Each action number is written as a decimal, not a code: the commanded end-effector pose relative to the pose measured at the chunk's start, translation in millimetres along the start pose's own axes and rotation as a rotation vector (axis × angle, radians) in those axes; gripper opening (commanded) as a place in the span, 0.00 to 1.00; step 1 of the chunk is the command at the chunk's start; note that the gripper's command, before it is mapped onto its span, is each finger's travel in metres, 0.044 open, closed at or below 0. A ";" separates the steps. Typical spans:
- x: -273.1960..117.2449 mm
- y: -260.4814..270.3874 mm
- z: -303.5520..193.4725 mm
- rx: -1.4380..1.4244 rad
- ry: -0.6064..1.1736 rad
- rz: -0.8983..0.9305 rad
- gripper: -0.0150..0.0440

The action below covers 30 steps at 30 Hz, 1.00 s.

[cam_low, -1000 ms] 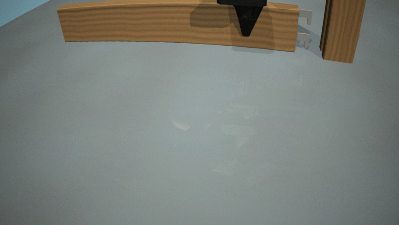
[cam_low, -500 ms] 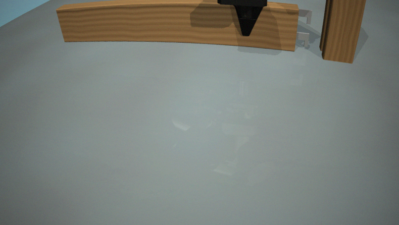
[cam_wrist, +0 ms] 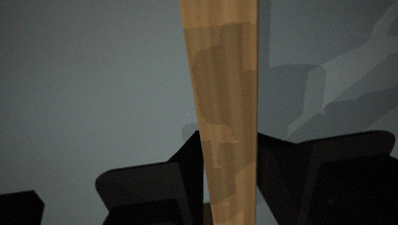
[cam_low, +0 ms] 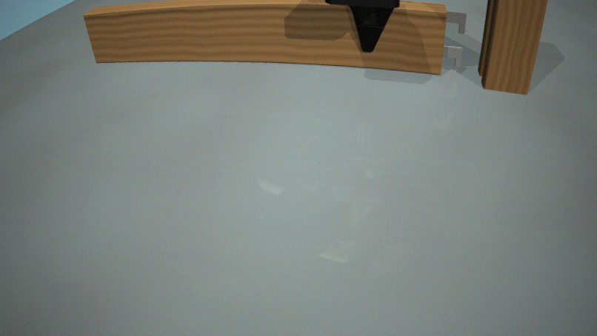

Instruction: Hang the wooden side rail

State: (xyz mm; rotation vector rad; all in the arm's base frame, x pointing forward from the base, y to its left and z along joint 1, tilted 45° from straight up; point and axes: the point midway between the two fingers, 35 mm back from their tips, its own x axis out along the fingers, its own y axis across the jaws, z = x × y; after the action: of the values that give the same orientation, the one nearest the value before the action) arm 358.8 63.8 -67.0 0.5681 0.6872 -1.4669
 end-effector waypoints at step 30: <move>-8.9 0.6 -1.2 -0.003 0.000 0.008 0.25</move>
State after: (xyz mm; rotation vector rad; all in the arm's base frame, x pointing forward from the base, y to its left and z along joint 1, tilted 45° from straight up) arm 359.0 66.9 -63.2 0.5673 0.6864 -1.4670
